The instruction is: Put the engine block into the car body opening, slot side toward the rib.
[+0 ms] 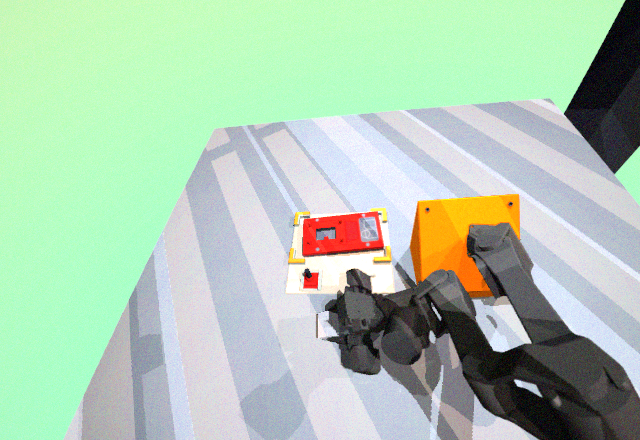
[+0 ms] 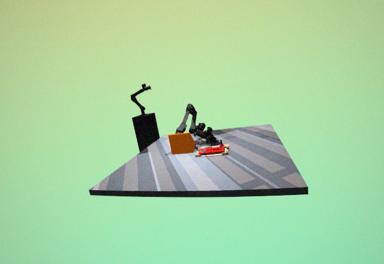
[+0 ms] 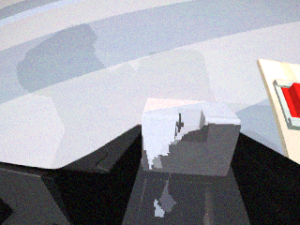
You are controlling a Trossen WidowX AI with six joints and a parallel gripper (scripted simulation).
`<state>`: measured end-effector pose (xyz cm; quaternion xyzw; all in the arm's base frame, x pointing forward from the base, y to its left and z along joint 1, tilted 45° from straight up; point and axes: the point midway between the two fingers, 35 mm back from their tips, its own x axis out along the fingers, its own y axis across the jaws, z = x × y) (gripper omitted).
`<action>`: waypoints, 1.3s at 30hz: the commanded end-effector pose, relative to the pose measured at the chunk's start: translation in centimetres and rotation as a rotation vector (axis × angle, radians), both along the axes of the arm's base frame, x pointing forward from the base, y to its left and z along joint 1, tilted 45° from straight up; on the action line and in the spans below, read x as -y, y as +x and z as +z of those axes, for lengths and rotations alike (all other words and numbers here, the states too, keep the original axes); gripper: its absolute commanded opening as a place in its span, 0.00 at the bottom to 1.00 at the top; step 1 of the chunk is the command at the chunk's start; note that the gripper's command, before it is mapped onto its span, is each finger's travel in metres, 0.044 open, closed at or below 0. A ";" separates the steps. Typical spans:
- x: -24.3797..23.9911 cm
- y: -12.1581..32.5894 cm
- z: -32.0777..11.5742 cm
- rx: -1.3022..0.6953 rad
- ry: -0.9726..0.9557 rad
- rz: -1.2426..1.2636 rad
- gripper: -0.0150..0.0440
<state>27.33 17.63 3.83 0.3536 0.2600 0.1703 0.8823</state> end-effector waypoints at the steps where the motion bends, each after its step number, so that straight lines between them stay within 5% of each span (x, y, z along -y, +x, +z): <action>1: -0.1 -0.1 -0.1 -0.004 -0.003 0.009 0.25; 23: -0.1 -0.1 -0.1 -0.004 -0.003 0.009 0.25; 39: 0.0 0.0 0.0 0.000 0.000 0.000 0.97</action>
